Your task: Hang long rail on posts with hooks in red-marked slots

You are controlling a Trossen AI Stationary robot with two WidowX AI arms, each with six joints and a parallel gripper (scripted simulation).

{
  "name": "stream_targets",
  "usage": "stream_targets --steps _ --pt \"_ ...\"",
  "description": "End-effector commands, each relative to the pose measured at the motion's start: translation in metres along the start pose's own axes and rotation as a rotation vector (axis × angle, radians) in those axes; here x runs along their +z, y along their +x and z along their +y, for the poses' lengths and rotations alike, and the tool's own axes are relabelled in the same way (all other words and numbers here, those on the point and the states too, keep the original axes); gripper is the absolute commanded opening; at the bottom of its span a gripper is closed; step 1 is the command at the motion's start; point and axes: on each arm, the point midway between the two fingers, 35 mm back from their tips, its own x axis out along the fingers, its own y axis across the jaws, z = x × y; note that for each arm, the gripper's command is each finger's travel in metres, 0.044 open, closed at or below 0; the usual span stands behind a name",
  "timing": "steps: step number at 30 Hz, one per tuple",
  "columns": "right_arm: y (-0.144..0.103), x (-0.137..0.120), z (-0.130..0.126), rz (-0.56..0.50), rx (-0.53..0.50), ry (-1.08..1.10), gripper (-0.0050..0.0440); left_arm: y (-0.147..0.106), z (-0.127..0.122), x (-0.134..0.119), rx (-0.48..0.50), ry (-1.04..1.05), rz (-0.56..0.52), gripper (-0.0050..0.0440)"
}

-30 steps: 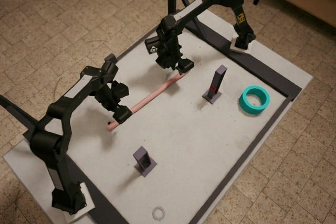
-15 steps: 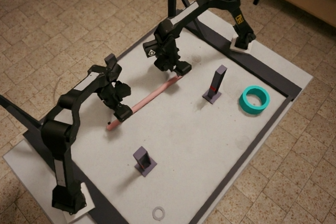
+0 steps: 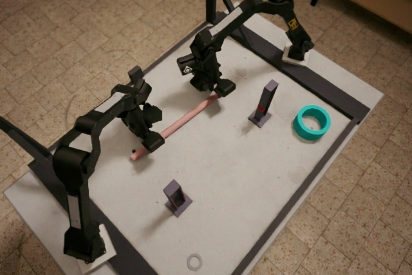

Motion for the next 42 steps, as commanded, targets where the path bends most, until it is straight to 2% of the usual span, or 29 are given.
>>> stream_targets --steps 1,6,7,11,12,14,15,20,21,27,34,35,37,38,39,41,42 --pt "0.0 0.002 -0.002 -0.014 0.006 0.004 0.0225 0.003 0.002 0.002 -0.003 -0.002 -0.008 0.0225" --pt "0.009 0.002 -0.002 -0.011 0.004 0.003 0.0225 0.01 0.002 0.002 -0.002 -0.002 -0.009 0.0225" --pt "0.009 0.002 -0.002 -0.013 0.006 0.004 0.0206 0.013 0.002 0.002 -0.002 -0.002 -0.009 0.0225" --pt "0.006 0.004 -0.001 -0.022 0.012 0.008 0.0206 0.01 0.001 0.005 -0.004 -0.006 -0.02 0.0225" --pt "0.006 0.004 -0.001 -0.022 0.013 0.007 0.0186 0.01 0.001 0.005 -0.004 -0.006 -0.02 0.0225" --pt "0.003 0.005 0.0 -0.028 0.018 0.008 0.0186 0.01 0.001 0.005 -0.005 -0.005 -0.019 0.0225" --pt "0.001 0.004 -0.001 -0.031 0.016 0.009 0.0166 0.01 0.001 0.005 -0.005 -0.005 -0.019 0.0225" --pt "0.002 0.004 0.0 -0.028 0.018 0.008 0.0146 0.004 0.001 0.006 -0.011 -0.01 -0.032 0.0225" --pt "0.002 0.004 0.0 -0.028 0.018 0.008 0.0126 0.004 0.001 0.006 -0.011 -0.01 -0.032 0.0225" --pt "0.002 0.004 0.0 -0.028 0.018 0.008 0.0112 0.004 0.001 0.006 -0.011 -0.01 -0.032 0.0225" --pt "-0.001 0.002 -0.002 -0.031 0.02 0.01 0.0066 0.004 0.001 0.006 -0.011 -0.01 -0.032 0.0225" --pt "-0.001 0.002 -0.001 -0.034 0.022 0.011 0.0042 0.004 0.001 0.006 -0.011 -0.01 -0.032 0.0225" --pt "0.002 0.003 0.0 -0.028 0.018 0.008 0.0 0.004 0.001 0.006 -0.011 -0.01 -0.032 0.0206" --pt "0.002 0.003 0.0 -0.028 0.018 0.008 0.0 0.004 0.001 0.006 -0.011 -0.01 -0.032 0.0206" --pt "0.002 0.003 0.0 -0.028 0.018 0.008 -0.0001 0.004 0.001 0.006 -0.011 -0.01 -0.032 0.0186" --pt "0.002 0.003 0.0 -0.028 0.018 0.008 -0.0002 0.004 0.001 0.006 -0.011 -0.01 -0.032 0.0186" --pt "0.002 0.003 0.0 -0.028 0.018 0.008 -0.0002 0.004 0.001 0.006 -0.011 -0.01 -0.032 0.0166"
